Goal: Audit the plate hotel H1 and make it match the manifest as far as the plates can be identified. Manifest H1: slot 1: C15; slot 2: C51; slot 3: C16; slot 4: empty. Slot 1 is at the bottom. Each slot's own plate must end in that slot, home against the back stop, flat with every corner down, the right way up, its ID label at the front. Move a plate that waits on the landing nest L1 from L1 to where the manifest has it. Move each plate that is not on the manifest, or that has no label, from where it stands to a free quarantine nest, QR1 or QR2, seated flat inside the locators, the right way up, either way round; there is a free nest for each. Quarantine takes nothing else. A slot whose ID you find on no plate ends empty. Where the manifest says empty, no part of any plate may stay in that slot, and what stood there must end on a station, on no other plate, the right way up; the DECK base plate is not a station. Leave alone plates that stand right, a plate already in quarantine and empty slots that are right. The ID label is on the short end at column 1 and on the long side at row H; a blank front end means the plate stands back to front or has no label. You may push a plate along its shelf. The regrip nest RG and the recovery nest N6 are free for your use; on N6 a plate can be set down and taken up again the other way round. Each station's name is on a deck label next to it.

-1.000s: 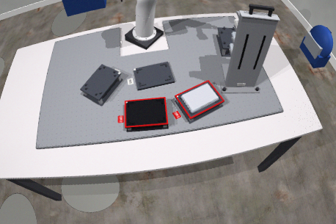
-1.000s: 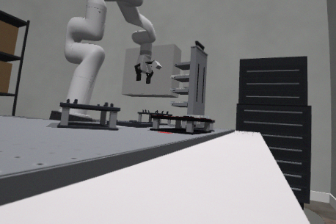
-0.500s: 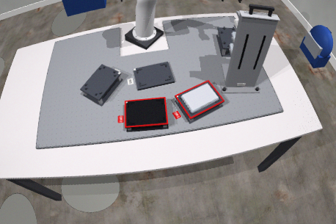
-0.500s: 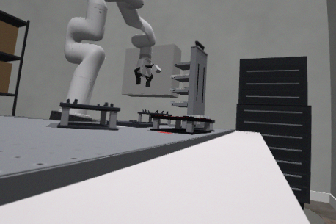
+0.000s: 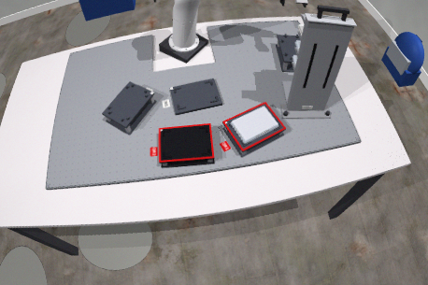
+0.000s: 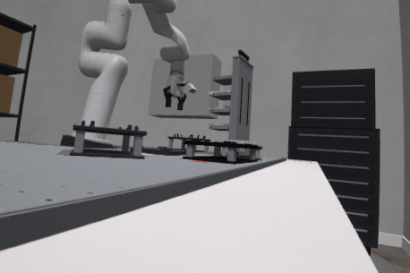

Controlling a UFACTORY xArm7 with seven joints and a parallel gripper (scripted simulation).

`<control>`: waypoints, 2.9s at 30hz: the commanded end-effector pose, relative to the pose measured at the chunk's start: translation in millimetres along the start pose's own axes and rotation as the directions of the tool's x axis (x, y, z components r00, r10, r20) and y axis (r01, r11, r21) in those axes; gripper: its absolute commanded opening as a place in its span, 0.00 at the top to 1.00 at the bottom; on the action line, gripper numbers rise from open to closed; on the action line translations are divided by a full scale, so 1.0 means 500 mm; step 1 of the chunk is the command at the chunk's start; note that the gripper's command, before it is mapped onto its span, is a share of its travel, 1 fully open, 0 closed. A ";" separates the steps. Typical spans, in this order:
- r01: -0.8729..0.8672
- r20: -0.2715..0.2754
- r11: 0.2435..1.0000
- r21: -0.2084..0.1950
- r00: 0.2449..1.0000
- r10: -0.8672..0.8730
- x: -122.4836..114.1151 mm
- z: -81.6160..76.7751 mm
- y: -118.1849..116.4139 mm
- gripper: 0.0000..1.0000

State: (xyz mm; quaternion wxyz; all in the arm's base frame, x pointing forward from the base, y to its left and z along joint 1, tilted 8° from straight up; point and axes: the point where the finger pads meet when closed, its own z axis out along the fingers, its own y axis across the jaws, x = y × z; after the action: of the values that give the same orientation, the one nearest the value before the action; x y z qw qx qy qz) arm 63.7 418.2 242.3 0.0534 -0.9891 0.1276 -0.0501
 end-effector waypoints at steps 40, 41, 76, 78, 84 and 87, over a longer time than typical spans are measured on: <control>0.000 -0.478 1.000 0.005 0.879 0.002 -0.001 -0.003 -0.003 0.00; 0.000 -0.492 1.000 0.005 0.870 0.003 -0.001 -0.003 -0.003 0.00; 0.000 -0.858 1.000 0.005 0.514 0.004 -0.001 -0.002 -0.002 0.00; 0.000 -0.874 1.000 0.005 0.485 0.004 -0.001 -0.002 -0.002 0.00; 0.000 -0.919 1.000 0.005 0.395 0.005 -0.001 -0.002 -0.002 0.00; 0.000 -0.925 1.000 0.005 0.380 0.005 -0.001 -0.002 -0.002 0.00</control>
State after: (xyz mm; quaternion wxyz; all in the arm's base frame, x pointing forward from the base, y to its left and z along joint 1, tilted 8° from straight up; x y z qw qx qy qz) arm 63.2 418.6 241.8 -0.0232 -0.8023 0.1349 -0.5811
